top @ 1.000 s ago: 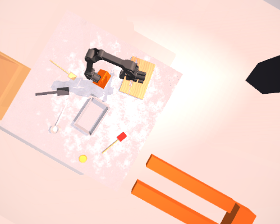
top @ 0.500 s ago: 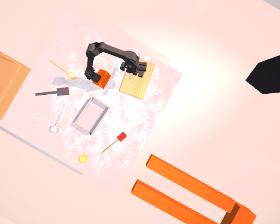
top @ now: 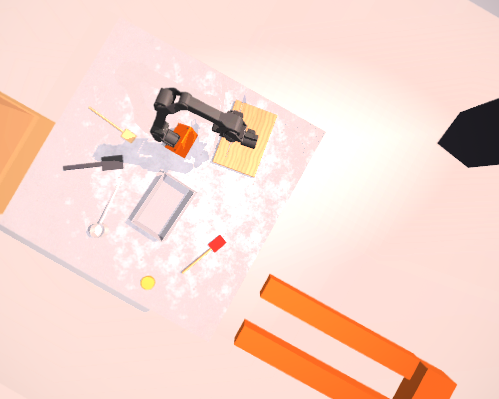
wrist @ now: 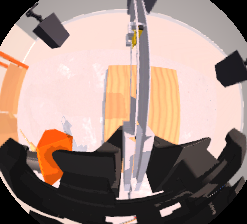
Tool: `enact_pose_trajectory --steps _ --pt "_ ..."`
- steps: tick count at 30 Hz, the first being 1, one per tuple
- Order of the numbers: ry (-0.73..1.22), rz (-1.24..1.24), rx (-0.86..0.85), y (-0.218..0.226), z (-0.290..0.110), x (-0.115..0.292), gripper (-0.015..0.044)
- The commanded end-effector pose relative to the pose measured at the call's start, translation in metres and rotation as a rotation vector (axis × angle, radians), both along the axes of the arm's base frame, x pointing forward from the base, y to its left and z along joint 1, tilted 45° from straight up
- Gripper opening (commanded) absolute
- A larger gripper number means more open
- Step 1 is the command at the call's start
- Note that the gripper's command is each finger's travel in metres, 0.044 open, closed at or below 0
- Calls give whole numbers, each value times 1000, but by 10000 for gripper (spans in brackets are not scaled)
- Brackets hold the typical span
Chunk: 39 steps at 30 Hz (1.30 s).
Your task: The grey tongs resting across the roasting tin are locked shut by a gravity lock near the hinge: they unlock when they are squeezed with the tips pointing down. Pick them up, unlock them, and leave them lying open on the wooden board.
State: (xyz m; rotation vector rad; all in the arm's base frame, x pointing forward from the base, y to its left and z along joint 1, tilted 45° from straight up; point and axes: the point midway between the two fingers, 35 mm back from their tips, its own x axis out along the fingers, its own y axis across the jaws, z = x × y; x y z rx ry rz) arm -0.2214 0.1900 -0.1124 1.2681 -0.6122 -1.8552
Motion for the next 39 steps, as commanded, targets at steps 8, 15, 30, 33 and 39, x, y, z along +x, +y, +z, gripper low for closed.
enact_pose_trajectory --steps 8,15,30,33,39 --pt "333 -386 -151 9 4 10 -150" --pt "510 -642 -161 25 7 20 -150" --pt "514 -649 -160 26 7 20 -150" --pt "514 -649 -160 26 7 20 -150" --pt "514 -649 -160 26 7 20 -150"
